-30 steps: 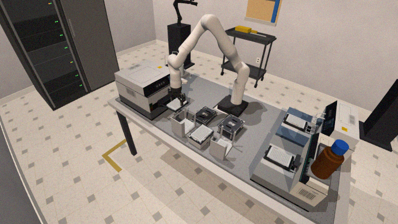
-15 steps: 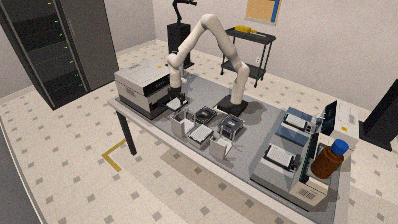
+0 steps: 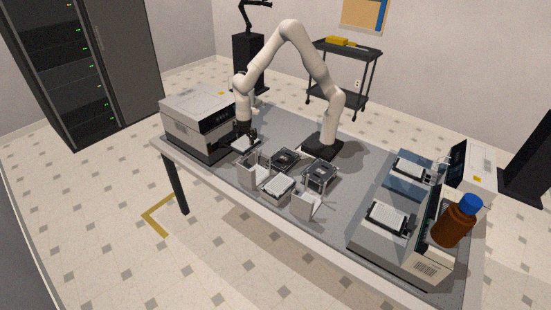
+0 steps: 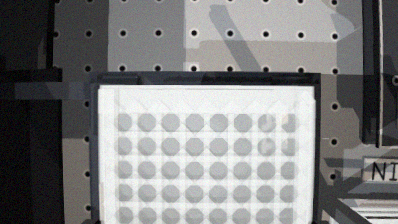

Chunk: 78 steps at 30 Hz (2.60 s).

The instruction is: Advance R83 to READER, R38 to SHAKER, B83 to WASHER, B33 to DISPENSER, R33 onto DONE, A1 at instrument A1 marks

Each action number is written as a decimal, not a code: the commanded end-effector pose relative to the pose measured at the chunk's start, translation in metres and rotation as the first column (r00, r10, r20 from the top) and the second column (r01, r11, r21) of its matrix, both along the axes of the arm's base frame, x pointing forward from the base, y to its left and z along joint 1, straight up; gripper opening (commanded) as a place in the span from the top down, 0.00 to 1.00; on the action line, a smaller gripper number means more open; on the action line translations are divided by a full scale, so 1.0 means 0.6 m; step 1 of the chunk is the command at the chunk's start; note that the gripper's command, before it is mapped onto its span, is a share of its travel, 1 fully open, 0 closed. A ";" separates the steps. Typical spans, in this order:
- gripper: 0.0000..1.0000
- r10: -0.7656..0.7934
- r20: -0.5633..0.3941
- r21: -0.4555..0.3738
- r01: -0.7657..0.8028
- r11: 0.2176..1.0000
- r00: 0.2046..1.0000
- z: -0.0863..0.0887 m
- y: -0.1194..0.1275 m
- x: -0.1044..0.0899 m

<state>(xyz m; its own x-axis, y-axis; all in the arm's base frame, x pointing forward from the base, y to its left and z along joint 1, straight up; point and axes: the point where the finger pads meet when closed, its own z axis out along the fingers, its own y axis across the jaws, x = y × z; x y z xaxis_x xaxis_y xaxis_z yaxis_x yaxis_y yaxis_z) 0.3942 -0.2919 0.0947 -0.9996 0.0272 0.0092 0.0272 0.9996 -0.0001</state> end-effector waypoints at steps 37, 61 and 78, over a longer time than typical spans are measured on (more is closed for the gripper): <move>0.06 0.000 0.004 -0.001 0.000 1.000 1.000 0.008 -0.001 0.002; 0.06 0.004 0.006 0.002 -0.004 1.000 1.000 0.032 0.000 0.003; 0.06 0.004 0.006 0.002 -0.004 1.000 1.000 0.065 0.000 0.003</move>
